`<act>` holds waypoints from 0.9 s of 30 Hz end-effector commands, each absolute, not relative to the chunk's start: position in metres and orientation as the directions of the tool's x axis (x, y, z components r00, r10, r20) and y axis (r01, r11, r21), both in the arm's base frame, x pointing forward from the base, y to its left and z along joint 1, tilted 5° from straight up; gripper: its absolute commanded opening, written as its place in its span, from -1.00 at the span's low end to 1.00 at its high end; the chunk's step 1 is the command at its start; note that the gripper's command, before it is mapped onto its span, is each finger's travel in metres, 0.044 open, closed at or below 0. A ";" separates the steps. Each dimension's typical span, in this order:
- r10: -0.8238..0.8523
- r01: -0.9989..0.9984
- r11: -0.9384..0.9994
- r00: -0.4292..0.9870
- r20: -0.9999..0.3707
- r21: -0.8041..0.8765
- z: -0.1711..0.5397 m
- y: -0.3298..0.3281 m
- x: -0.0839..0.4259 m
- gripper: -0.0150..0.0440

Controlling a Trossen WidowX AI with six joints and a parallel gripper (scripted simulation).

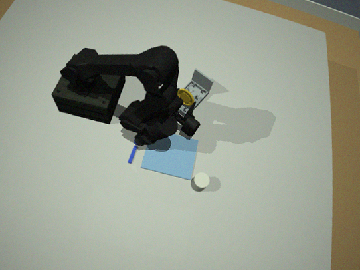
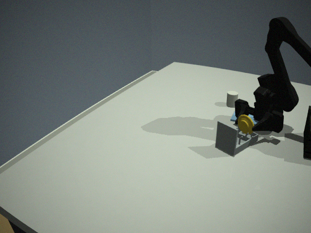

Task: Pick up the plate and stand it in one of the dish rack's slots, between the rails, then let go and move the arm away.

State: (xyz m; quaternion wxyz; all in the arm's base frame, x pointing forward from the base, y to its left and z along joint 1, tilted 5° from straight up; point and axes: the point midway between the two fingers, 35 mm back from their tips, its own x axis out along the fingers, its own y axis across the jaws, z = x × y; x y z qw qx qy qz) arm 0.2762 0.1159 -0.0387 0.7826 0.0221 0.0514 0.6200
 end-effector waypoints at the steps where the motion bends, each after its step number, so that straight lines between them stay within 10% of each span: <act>1: 0.973 -0.968 0.231 0.227 -0.053 0.100 -0.038 0.116 0.276 -0.49; 17: 0.973 -0.968 0.230 0.226 -0.053 0.099 -0.039 0.116 0.276 0.84; 27: 0.973 -0.968 0.231 0.226 -0.053 0.098 -0.037 0.116 0.277 0.86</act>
